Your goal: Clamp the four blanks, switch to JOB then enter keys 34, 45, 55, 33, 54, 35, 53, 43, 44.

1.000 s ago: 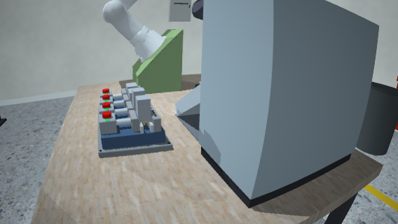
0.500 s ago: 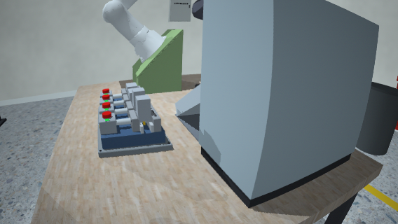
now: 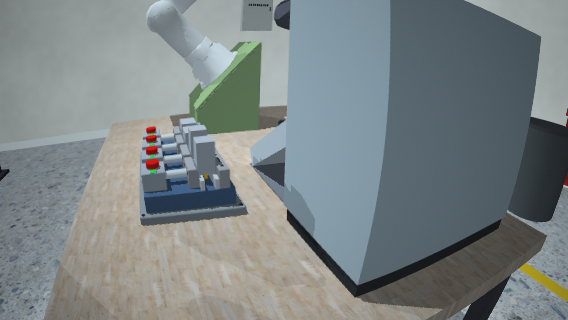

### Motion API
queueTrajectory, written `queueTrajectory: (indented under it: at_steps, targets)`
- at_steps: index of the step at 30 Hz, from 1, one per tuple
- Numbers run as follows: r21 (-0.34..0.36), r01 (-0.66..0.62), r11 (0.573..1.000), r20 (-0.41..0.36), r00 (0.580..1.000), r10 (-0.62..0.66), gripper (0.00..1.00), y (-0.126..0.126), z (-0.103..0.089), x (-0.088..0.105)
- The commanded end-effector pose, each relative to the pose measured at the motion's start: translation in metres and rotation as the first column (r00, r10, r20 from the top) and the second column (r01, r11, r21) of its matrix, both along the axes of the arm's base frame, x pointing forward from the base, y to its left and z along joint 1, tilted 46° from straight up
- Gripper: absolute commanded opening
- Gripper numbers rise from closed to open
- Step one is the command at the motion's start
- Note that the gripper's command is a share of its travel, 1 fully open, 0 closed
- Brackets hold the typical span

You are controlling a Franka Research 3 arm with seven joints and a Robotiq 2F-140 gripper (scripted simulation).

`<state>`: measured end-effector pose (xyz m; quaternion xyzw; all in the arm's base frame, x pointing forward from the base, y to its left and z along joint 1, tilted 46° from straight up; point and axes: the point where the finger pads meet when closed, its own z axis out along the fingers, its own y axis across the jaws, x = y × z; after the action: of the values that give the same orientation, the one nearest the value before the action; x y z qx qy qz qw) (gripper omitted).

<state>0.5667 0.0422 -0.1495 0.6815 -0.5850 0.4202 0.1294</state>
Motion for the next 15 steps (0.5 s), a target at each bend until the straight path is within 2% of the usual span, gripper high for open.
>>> queueTrajectory:
  at_steps: [1,15]
  targets:
    - [0.005,0.002,1.000,0.005,1.000,-0.002,0.00,-0.0007,-0.0020,0.0014]
    - [0.005,0.002,1.000,0.005,1.000,-0.002,0.00,-0.0048,-0.0058,0.0040]
